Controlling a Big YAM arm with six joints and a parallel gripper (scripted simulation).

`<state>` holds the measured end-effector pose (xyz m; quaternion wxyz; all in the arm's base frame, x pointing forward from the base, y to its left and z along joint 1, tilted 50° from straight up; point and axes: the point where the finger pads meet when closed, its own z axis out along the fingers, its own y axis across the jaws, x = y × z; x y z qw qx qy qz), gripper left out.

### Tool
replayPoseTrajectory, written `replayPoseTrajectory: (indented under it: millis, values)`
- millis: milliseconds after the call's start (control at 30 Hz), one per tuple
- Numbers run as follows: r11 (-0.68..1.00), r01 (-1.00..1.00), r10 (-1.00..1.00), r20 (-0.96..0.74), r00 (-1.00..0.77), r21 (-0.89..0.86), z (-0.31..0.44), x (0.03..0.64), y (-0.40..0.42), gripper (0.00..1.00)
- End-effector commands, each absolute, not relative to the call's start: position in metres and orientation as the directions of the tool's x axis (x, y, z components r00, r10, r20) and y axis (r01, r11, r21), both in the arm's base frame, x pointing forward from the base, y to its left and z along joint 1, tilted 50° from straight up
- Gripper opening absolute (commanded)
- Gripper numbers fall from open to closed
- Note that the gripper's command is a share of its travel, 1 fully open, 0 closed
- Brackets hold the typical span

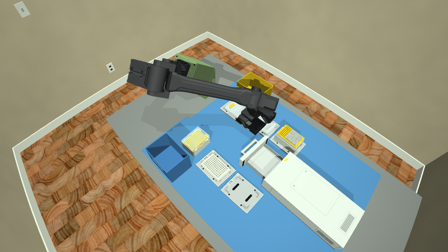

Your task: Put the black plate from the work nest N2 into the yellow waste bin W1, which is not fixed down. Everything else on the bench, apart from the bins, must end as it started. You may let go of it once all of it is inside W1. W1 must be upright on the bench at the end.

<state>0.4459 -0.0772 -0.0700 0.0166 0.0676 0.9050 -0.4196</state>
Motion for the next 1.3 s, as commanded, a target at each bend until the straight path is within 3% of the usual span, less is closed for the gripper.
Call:
replayPoseTrajectory:
  millis: [0,1267]
  values:
    - [0.644,0.141,0.089,-0.109,-0.99,-0.752,-0.075,0.446,-0.056,0.0]
    - [0.649,0.161,0.091,-0.134,-0.987,-0.744,-0.125,0.417,-0.005,0.0]
